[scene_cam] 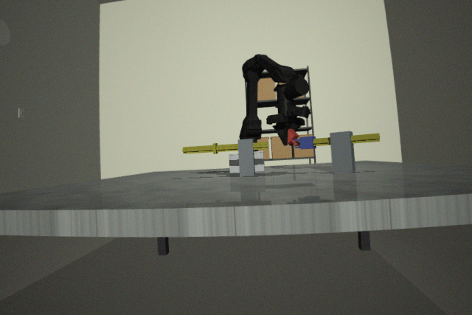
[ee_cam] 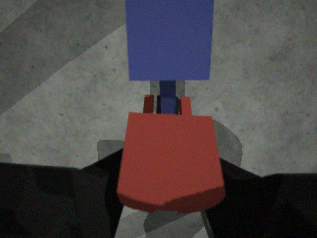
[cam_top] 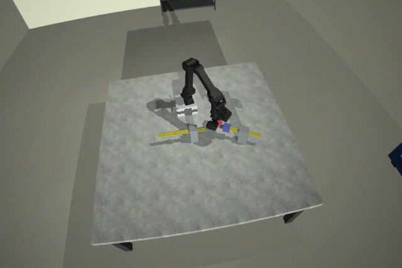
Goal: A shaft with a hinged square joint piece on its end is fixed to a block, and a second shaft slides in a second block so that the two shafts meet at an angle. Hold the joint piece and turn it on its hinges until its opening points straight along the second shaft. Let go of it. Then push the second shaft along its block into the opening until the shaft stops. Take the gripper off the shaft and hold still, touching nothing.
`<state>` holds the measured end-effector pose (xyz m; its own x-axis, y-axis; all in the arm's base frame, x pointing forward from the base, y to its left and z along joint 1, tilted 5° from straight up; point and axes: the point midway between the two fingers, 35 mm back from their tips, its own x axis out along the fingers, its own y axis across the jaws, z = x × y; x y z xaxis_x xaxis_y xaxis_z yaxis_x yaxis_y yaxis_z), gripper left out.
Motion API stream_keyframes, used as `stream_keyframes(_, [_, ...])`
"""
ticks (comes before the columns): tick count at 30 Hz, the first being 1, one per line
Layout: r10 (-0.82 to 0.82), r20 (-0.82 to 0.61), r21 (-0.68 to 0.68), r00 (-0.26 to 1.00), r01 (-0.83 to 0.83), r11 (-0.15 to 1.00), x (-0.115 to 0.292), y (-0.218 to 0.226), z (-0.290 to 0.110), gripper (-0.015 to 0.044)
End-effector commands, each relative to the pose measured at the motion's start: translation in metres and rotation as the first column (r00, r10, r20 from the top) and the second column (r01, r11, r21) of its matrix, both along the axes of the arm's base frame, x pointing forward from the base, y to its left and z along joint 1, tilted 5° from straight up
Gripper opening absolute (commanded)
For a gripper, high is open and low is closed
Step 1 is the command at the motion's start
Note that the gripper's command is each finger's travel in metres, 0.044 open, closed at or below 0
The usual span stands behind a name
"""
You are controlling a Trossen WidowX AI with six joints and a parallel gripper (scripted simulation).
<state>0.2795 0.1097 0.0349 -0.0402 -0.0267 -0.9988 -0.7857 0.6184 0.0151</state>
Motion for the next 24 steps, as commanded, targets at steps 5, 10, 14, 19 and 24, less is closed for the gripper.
stream_keyframes(5, [0.0, 0.0, 0.0, 1.0, 0.0, 1.0, 0.0, 0.0, 0.0, 0.0068])
stream_keyframes(10, [0.0, 0.0, 0.0, 1.0, 0.0, 1.0, 0.0, 0.0, 0.0, 0.0])
stream_keyframes(14, [0.008, 0.007, 0.011, 1.0, -0.008, 1.0, 0.0, -0.0005, -0.0005, 0.0])
stream_keyframes(19, [0.055, 0.054, 0.075, 0.997, -0.059, 0.995, -0.0001, -0.004, -0.0037, 0.0])
stream_keyframes(24, [0.097, 0.098, 0.134, 0.99, -0.11, 0.985, 0.0002, -0.0071, -0.0067, 0.0])
